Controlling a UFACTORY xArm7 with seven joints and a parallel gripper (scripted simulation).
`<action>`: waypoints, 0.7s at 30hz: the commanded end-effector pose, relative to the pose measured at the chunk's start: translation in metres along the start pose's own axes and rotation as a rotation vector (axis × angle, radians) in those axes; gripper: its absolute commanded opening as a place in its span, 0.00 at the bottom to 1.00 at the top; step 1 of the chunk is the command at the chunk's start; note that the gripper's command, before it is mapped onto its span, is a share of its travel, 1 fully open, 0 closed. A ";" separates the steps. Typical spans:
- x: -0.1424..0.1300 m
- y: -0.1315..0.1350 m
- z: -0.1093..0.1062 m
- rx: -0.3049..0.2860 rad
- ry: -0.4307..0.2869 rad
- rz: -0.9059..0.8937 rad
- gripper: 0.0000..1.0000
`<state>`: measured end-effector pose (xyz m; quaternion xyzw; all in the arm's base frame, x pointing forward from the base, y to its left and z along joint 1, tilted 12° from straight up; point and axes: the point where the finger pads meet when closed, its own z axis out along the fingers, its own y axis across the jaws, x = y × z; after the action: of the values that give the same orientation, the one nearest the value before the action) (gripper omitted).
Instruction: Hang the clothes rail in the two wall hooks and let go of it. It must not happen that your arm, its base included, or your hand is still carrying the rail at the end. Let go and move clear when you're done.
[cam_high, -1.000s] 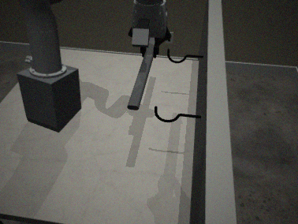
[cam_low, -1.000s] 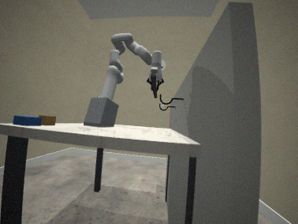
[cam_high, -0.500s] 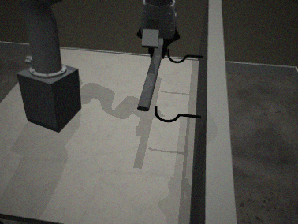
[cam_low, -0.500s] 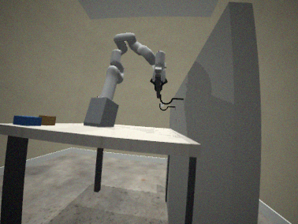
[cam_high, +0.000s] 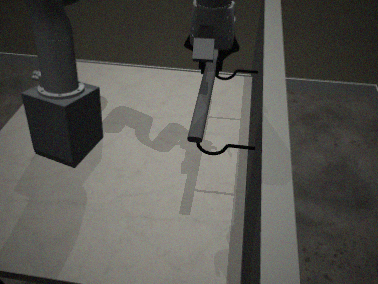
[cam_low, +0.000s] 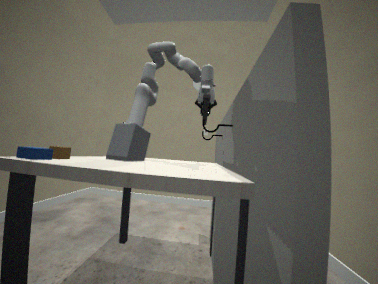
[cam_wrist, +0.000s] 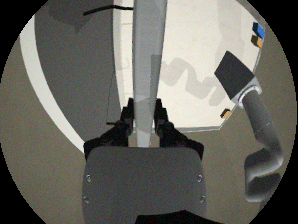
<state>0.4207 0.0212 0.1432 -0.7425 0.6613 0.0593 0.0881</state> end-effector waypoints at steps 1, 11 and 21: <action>0.000 -0.011 -0.002 0.005 0.001 0.000 0.00; 0.000 -0.028 -0.002 0.005 0.001 0.000 0.00; 0.000 -0.028 -0.002 0.005 0.001 0.000 0.00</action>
<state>0.4472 0.0241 0.1445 -0.7426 0.6613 0.0593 0.0880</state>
